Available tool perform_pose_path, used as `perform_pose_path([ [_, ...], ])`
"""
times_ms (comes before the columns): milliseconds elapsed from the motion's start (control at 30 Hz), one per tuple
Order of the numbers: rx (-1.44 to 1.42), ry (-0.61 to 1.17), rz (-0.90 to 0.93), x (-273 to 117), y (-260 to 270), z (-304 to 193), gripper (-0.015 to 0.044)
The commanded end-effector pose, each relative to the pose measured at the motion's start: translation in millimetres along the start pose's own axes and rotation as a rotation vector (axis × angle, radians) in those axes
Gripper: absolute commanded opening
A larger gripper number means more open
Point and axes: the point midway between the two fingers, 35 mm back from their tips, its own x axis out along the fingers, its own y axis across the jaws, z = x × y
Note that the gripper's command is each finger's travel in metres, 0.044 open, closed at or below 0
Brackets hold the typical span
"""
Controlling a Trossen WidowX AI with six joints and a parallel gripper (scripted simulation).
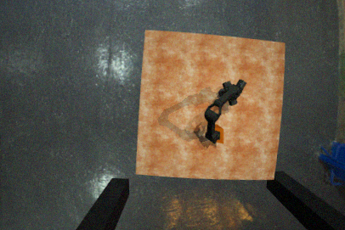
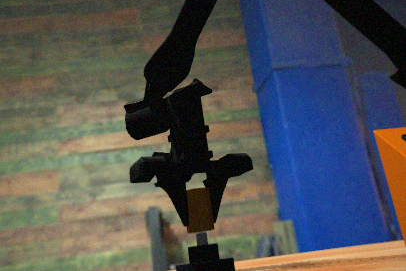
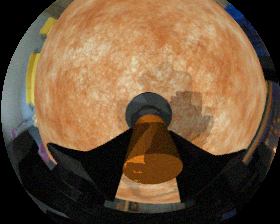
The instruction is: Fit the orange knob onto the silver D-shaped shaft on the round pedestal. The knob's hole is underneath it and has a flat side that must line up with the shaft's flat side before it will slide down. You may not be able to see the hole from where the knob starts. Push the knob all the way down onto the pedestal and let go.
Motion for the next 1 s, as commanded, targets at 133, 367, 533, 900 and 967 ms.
perform_pose_path([
  [133,-0.006,-0.006,0.010,2.2,3.8,1.4,0.0000],
  [367,-0.006,-0.006,0.010,2.2,4.1,1.5,0.0000],
  [533,-0.006,-0.006,0.010,-1.3,3.5,1.2,0.0000],
  [900,-0.215,-0.007,0.009,-3.2,0.5,-0.7,0.0000],
  [967,-0.215,-0.007,0.009,-2.3,-0.5,-0.9,0.0000],
])
